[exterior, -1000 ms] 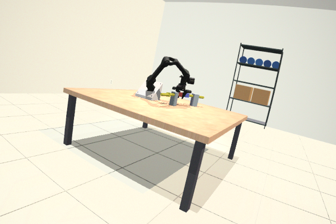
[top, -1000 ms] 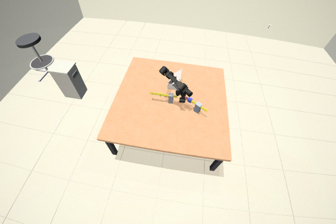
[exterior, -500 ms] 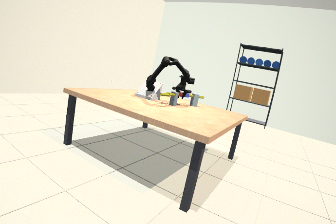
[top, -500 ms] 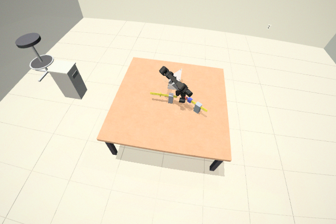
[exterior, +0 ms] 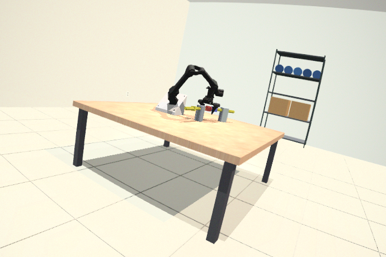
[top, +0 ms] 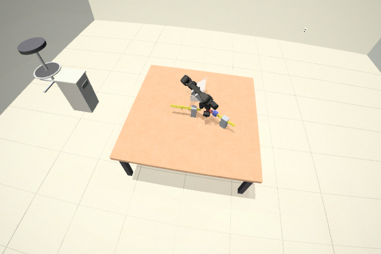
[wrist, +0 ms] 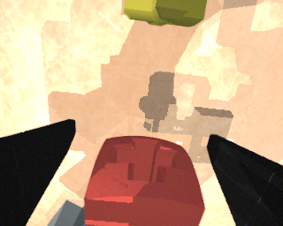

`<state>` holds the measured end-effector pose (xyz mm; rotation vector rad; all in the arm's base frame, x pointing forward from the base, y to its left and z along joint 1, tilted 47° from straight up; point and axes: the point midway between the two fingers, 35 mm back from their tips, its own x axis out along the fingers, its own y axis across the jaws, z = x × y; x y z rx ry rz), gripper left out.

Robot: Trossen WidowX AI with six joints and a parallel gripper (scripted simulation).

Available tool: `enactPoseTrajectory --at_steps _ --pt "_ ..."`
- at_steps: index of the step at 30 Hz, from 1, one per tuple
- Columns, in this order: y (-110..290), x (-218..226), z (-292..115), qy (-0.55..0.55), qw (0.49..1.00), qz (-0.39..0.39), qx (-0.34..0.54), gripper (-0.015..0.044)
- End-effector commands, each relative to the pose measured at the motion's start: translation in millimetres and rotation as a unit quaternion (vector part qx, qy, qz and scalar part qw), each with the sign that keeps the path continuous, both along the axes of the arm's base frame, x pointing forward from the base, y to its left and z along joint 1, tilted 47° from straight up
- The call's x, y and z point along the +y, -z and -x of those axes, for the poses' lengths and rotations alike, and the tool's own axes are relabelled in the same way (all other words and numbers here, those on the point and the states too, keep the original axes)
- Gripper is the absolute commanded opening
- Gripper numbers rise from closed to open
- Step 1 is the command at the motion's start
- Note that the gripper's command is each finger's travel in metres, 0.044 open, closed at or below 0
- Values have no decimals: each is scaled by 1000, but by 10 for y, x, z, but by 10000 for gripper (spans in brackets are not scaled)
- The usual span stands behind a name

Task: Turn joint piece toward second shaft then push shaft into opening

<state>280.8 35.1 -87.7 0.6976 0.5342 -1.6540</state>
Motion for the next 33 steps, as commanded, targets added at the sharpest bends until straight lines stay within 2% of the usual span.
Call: enactPoseTrajectory --at_steps 1,5,11,17,33 --pt "1 0 -1 1 1000 0 -1 440" --pt "-7 6 -2 0 1000 -3 -1 440" --pt "-222 190 -32 -10 997 -75 -13 440" --pt "-232 185 -33 -8 997 -77 -11 440" --pt "-506 535 -167 -195 963 -83 166 440"
